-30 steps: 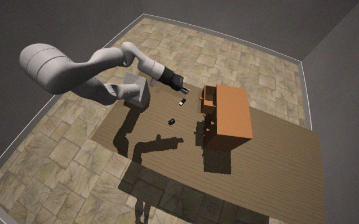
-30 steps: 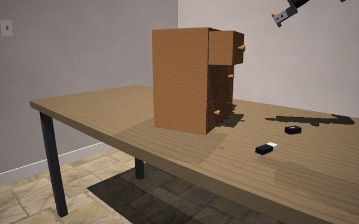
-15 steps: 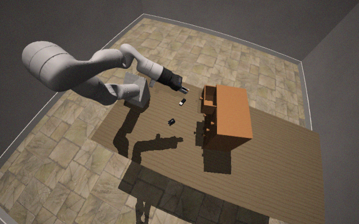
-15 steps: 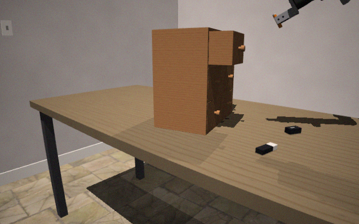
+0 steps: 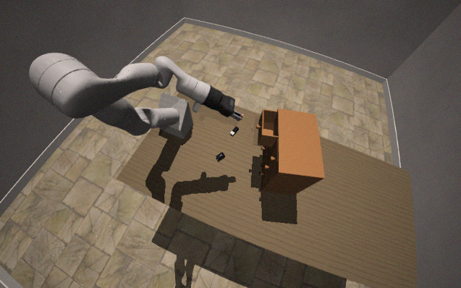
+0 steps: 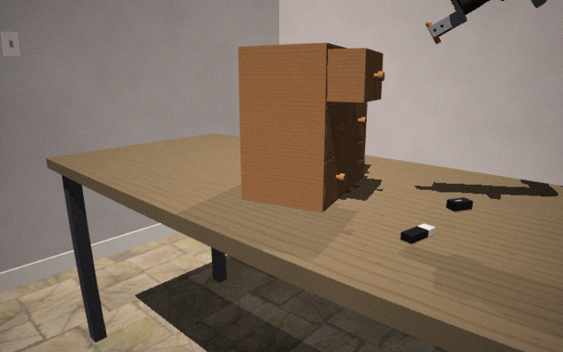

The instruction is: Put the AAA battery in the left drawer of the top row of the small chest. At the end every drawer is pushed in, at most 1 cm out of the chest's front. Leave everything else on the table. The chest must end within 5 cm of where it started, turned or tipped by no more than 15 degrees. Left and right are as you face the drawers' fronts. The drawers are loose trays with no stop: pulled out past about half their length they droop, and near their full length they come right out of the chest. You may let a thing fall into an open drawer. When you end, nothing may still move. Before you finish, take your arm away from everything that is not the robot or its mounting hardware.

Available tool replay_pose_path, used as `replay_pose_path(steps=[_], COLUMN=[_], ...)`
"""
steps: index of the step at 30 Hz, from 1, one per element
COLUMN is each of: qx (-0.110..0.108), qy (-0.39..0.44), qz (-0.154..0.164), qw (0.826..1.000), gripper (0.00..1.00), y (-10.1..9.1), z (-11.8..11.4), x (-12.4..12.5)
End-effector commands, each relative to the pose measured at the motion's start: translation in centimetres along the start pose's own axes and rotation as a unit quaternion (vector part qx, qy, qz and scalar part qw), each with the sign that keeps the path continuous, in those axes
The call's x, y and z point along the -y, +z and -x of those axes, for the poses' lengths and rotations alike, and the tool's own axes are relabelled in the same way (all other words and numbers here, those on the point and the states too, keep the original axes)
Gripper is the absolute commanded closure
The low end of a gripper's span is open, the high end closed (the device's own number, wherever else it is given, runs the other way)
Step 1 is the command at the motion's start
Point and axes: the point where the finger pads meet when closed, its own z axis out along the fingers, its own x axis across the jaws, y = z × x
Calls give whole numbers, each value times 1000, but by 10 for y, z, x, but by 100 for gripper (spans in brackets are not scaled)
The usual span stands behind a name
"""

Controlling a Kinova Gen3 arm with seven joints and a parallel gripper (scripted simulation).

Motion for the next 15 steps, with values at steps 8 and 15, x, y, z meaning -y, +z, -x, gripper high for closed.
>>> replay_pose_path(steps=[8,15], qx=[1,1], qy=[1,1], qz=[-1,-1], qw=[1000,1000], gripper=[76,76], y=[14,28], z=[0,0], x=[-8,-15])
